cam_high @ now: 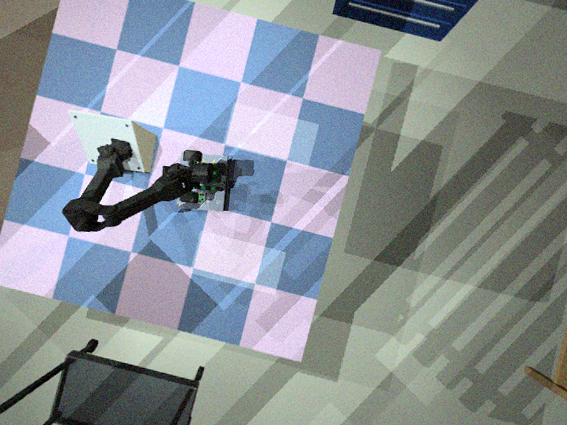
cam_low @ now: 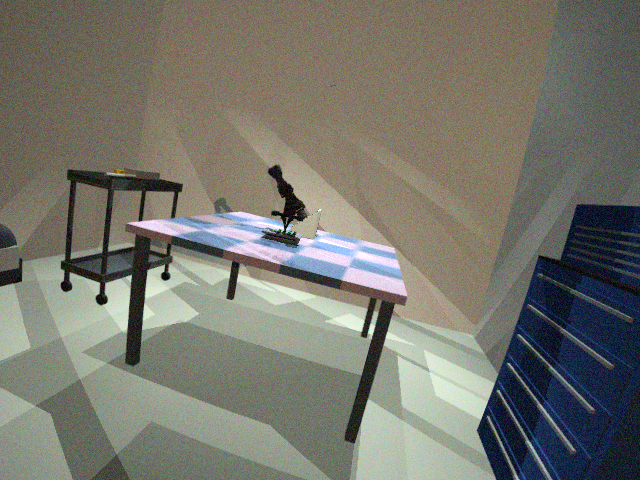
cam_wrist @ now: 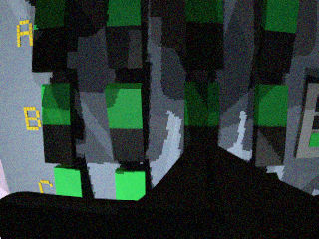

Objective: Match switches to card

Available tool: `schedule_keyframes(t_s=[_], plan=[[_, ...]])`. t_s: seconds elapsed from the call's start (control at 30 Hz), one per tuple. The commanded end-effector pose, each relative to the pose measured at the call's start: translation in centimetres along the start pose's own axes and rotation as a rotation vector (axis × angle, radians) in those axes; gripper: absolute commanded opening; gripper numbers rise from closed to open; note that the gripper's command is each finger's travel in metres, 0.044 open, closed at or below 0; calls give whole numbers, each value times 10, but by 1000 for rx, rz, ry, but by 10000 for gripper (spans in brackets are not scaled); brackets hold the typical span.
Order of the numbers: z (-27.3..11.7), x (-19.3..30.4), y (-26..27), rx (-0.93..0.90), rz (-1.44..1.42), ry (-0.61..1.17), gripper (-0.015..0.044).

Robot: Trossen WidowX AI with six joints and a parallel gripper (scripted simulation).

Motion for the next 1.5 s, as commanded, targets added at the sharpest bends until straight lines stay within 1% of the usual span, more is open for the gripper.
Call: schedule_keyframes(t_s=[0.0, 1.47], plan=[[0, 0, 0, 4, -3, -1, 0], [5, 0, 0, 4, -3, -1, 0]])
Point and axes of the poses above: the point midway between the two fingers, 35 mm back from their tips, its own z axis out along the fingers, its own y axis across the jaws, x = y × z, the point moved 2 cm from there along -z, back along the fingers, and after that the axes turned 9 degrees about z, right-handed, at the moved point
